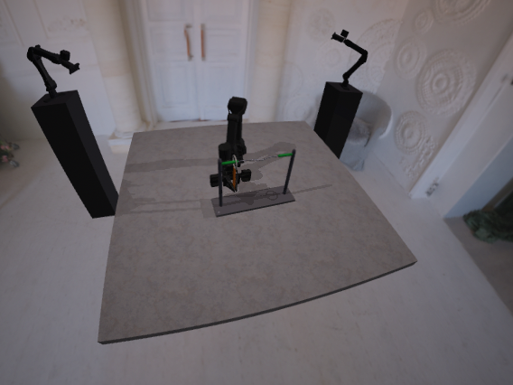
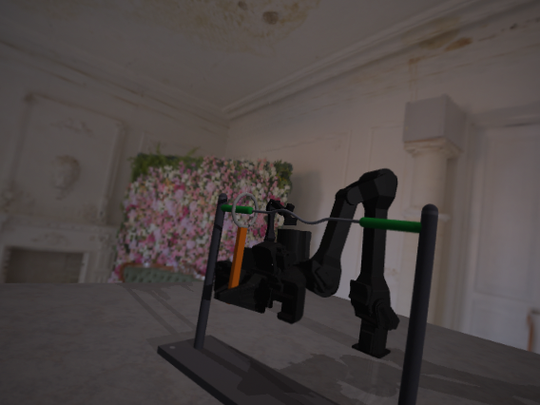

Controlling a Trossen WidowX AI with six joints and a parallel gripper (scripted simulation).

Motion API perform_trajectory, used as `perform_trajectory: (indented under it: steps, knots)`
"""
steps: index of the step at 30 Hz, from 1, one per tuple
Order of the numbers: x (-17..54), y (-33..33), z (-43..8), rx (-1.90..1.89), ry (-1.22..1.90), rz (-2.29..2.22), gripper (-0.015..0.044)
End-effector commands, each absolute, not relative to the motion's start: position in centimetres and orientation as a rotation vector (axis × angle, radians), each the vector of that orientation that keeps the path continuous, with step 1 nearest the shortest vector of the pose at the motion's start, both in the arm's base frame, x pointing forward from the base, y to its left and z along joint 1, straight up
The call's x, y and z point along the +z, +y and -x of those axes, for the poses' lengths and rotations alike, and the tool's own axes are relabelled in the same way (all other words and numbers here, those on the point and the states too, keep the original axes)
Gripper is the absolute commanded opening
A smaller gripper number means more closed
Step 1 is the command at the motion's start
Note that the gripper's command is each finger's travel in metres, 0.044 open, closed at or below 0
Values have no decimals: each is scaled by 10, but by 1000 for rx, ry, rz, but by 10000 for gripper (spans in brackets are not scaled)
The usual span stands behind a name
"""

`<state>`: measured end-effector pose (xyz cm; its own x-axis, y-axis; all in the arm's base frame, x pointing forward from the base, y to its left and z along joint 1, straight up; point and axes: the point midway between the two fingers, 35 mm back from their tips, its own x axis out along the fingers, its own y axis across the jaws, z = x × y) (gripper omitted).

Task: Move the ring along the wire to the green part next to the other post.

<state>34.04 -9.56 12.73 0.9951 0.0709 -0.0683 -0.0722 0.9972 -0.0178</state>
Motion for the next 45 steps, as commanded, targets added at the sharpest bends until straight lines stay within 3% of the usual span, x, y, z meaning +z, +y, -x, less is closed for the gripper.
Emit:
perform_trajectory:
  steps: [1,45]
  knots:
    - [127,-91,-340,69,66,15,-150]
    - [128,-42,-334,-19,92,-51,-150]
